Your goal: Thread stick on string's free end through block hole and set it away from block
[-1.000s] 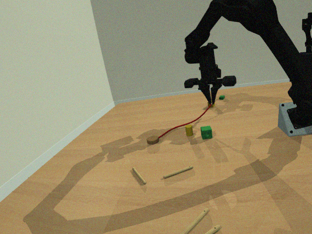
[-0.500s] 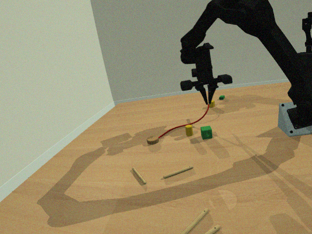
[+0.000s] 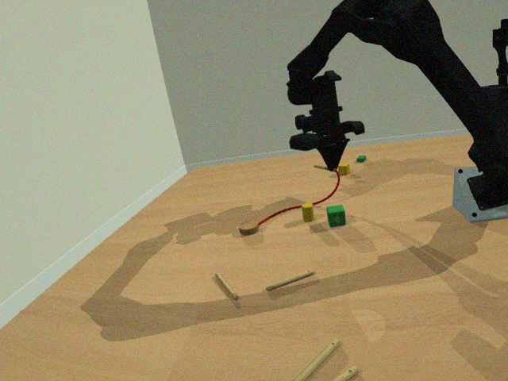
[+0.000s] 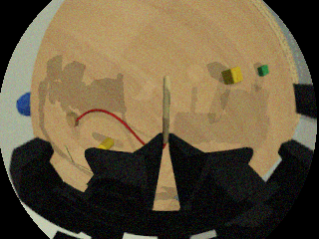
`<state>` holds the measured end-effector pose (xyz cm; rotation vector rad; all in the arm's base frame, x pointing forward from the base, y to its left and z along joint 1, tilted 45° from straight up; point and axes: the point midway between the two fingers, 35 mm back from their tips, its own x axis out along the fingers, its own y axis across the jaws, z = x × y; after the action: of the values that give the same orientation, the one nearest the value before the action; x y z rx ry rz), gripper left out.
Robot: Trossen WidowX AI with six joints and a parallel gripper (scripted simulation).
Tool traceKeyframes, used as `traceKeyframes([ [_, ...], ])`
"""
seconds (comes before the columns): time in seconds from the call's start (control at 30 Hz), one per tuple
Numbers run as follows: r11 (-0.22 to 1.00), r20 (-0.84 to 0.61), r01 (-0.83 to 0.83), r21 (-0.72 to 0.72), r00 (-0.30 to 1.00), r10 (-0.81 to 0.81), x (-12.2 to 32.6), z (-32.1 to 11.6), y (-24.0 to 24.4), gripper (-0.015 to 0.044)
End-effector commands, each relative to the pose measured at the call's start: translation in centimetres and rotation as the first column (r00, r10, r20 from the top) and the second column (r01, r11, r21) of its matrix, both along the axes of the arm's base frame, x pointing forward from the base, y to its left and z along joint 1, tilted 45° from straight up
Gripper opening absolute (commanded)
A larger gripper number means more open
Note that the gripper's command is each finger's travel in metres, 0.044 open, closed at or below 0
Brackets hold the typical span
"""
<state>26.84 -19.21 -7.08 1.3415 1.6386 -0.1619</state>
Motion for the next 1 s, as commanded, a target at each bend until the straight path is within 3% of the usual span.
traceKeyframes([
  [0.0, 0.994, 0.107, -0.109, -0.021, 0.988, 0.111, 0.6, 0.1, -0.1, 0.0],
  [0.43, 0.898, 0.39, -0.416, -0.147, 0.809, 0.439, 1.8, 0.2, -0.1, 0.0],
  [0.97, 0.651, 0.597, -0.643, -0.404, 0.354, 0.72, 3.3, 0.4, -0.1, 0.0],
])
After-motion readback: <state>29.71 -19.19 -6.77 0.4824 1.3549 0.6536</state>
